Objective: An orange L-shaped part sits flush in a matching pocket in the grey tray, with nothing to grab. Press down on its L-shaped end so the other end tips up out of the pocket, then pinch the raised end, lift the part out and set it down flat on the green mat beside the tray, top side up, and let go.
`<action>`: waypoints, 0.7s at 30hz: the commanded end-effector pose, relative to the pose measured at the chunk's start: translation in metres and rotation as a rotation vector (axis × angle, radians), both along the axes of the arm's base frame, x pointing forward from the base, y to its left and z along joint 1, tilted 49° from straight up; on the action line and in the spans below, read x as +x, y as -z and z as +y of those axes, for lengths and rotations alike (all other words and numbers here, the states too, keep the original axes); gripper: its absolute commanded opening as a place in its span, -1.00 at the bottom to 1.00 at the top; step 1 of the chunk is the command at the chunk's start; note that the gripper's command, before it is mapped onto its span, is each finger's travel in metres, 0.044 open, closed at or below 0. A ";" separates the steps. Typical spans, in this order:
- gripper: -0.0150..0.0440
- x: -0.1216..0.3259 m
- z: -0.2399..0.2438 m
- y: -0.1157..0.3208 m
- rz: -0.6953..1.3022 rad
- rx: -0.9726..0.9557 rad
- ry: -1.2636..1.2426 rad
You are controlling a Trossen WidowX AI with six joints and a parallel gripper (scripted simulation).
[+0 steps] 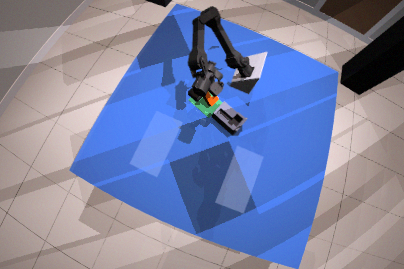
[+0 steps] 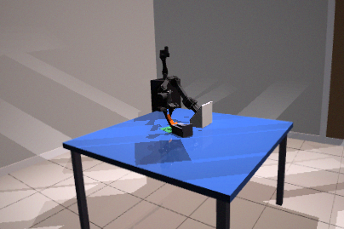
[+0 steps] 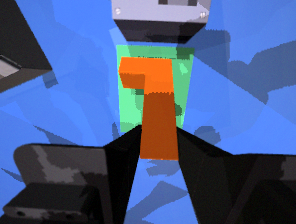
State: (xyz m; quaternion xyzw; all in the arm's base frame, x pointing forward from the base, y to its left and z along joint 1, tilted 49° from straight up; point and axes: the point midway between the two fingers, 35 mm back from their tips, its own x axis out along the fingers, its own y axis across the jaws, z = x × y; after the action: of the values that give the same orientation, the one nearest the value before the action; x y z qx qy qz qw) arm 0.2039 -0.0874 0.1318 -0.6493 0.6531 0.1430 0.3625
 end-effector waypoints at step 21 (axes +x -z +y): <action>-0.49 0.000 -0.015 0.013 0.007 -0.007 -0.001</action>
State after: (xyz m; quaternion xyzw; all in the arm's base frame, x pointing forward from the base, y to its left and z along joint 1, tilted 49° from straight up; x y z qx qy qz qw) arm 0.2044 -0.1021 0.1193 -0.6494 0.6543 0.1424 0.3604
